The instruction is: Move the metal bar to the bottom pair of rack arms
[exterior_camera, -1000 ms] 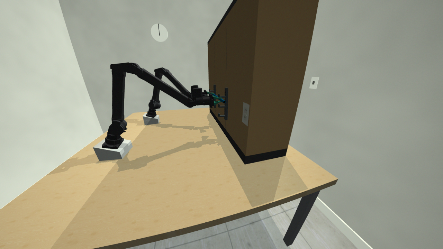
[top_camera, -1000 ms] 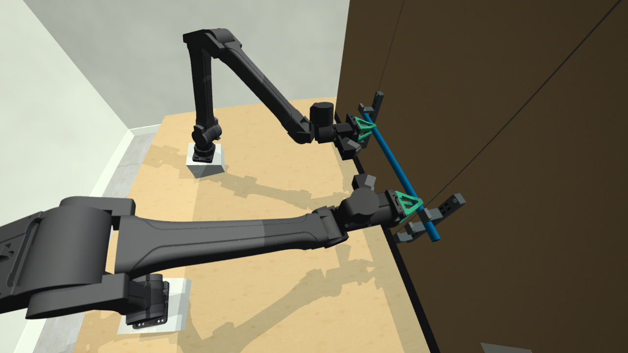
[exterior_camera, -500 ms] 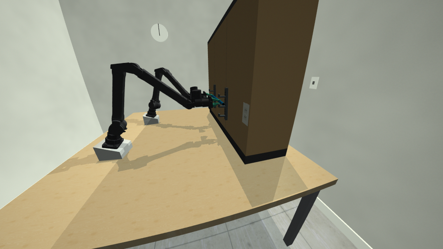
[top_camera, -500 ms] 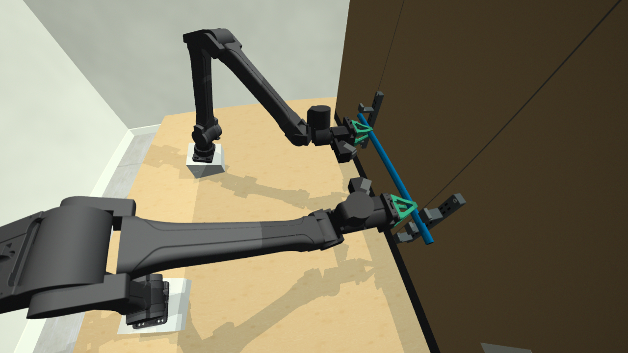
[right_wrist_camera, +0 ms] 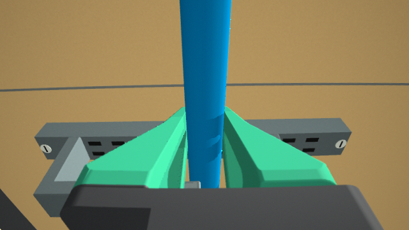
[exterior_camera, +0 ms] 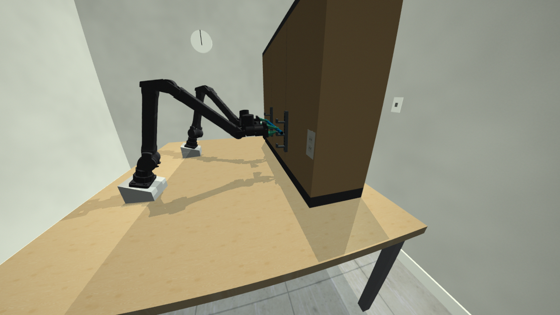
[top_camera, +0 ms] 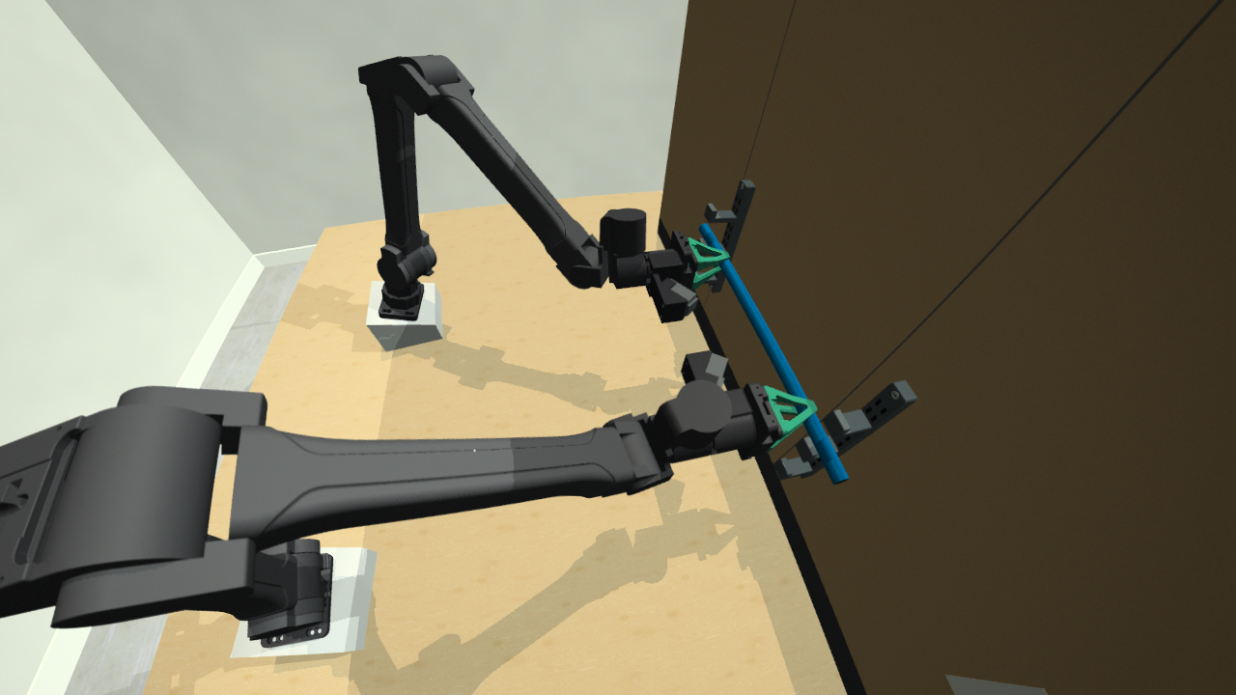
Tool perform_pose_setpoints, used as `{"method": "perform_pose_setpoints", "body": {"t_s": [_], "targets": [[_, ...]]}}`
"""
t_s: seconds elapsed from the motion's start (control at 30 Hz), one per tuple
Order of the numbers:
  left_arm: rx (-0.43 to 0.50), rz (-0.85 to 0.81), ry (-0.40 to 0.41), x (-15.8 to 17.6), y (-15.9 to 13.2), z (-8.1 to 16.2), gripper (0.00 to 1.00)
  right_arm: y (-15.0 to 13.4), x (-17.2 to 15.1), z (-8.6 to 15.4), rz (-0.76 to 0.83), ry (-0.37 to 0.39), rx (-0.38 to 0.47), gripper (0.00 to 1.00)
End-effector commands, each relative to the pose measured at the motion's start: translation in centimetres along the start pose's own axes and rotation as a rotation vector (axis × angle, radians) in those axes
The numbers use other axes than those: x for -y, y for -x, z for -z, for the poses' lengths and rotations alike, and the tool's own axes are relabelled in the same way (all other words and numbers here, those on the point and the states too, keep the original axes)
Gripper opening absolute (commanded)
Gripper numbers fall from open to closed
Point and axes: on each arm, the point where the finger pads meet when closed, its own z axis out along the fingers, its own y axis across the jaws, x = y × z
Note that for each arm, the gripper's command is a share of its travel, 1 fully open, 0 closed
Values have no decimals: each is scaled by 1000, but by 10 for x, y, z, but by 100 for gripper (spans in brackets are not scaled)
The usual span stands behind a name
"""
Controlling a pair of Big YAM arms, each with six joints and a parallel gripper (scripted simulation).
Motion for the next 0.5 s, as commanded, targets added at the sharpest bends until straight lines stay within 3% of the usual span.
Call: {"method": "perform_pose_setpoints", "body": {"t_s": [0.0,0.47], "targets": [[-19,53,62,-37,-9,8,0,-3,38,9,-20,-65,-15,0],[-19,53,62,-43,-10,18,0,-2,45,20,-20,-65,-15,0]]}}
